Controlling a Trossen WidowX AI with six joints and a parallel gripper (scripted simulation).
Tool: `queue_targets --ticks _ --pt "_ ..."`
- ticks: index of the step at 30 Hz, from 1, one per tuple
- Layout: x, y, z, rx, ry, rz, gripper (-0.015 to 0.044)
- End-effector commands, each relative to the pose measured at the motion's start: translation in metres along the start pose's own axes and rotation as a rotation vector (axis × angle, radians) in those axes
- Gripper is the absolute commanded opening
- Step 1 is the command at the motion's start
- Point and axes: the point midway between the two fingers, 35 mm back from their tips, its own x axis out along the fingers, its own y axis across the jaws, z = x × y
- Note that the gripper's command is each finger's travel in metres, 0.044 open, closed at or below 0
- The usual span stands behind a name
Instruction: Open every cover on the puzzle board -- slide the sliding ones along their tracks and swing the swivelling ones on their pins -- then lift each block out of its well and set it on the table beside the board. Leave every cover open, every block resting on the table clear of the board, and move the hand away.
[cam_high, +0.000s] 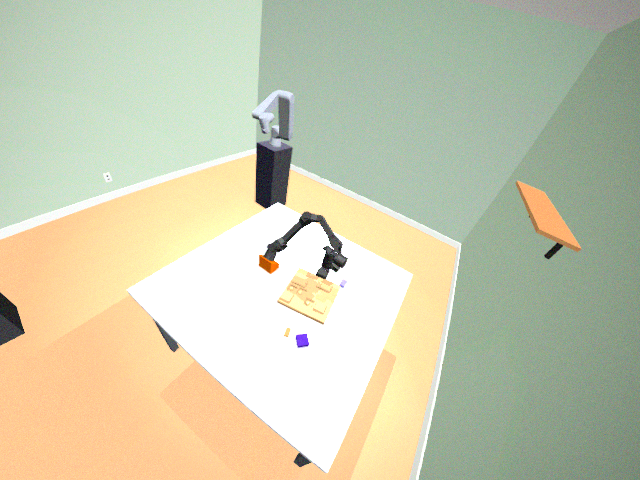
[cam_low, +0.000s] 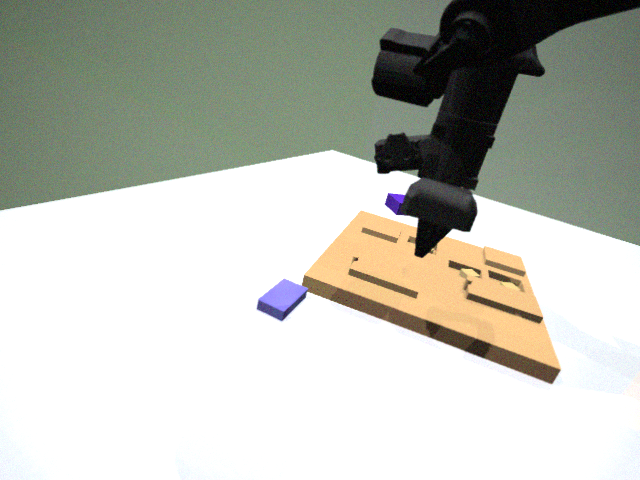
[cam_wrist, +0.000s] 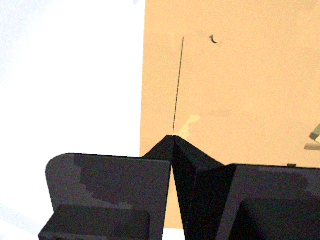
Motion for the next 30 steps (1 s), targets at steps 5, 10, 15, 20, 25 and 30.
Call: queue_targets --ticks 5,10,15,20,25,30 --pt "0.004 0.001 0.001 0.005 -0.002 0.004 0.0" --pt "0.009 0.001 0.001 0.005 -0.002 0.004 0.0" --pt "0.014 0.001 0.001 0.005 -0.002 0.003 0.0" --pt "0.019 0.001 0.002 0.005 -0.002 0.003 0.0" --pt "0.023 0.001 0.002 0.005 -0.002 0.004 0.0" --pt "0.028 0.001 0.002 0.005 -0.002 0.004 0.0"
